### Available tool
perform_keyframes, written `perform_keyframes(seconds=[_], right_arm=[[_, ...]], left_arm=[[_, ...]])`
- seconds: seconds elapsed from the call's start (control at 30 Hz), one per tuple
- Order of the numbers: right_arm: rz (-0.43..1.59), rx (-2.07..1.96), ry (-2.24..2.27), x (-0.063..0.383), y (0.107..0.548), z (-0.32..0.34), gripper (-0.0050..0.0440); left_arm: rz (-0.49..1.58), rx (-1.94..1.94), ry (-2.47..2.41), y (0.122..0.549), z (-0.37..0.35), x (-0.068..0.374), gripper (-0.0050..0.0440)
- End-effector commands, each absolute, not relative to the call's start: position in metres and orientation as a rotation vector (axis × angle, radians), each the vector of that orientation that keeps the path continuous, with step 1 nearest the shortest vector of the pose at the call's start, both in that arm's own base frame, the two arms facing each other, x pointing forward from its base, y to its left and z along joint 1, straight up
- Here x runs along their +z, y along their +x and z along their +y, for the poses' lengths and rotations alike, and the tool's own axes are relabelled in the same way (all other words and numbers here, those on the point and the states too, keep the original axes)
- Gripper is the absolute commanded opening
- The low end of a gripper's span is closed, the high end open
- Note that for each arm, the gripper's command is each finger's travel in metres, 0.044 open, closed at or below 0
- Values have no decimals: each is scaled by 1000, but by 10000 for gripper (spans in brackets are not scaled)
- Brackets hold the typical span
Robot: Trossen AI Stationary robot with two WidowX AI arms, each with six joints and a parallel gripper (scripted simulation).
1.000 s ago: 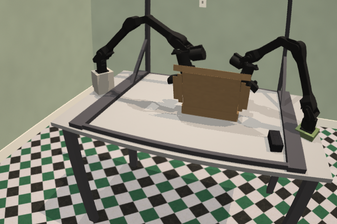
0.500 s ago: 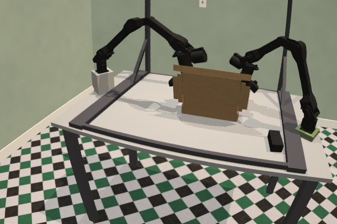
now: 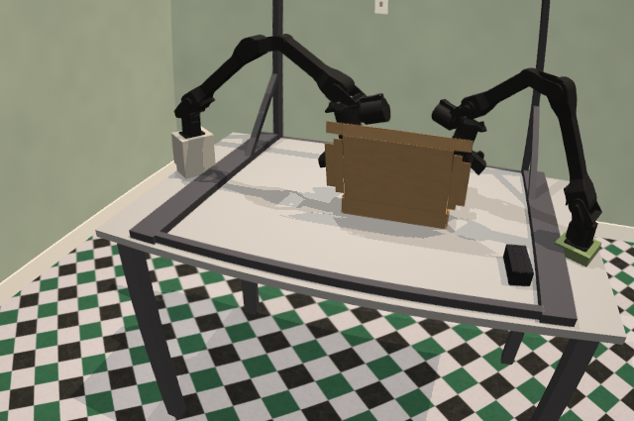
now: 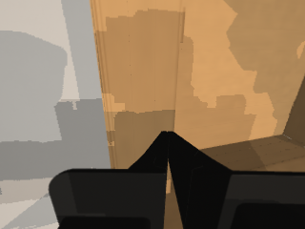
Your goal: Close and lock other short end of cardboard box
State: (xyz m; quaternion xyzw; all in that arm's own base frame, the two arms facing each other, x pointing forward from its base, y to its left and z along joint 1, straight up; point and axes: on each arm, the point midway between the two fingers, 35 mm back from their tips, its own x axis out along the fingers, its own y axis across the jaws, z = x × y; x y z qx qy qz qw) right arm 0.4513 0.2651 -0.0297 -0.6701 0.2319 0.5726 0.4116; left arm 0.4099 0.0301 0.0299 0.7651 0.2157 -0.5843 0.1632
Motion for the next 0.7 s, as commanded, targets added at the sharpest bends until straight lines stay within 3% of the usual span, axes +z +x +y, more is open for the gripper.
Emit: perform_keyframes(seconds=[0.0,0.5,0.67], right_arm=[[574,1427,-1686,-28,454,266,0],[570,1424,-1687,-40,451,265,0],[566,1383,-1663,-16,464,271,0]], left_arm=[[602,-1633,2202,414,30,40,0],[602,-1633,2202,414,30,40,0],[602,-1633,2202,414,30,40,0]])
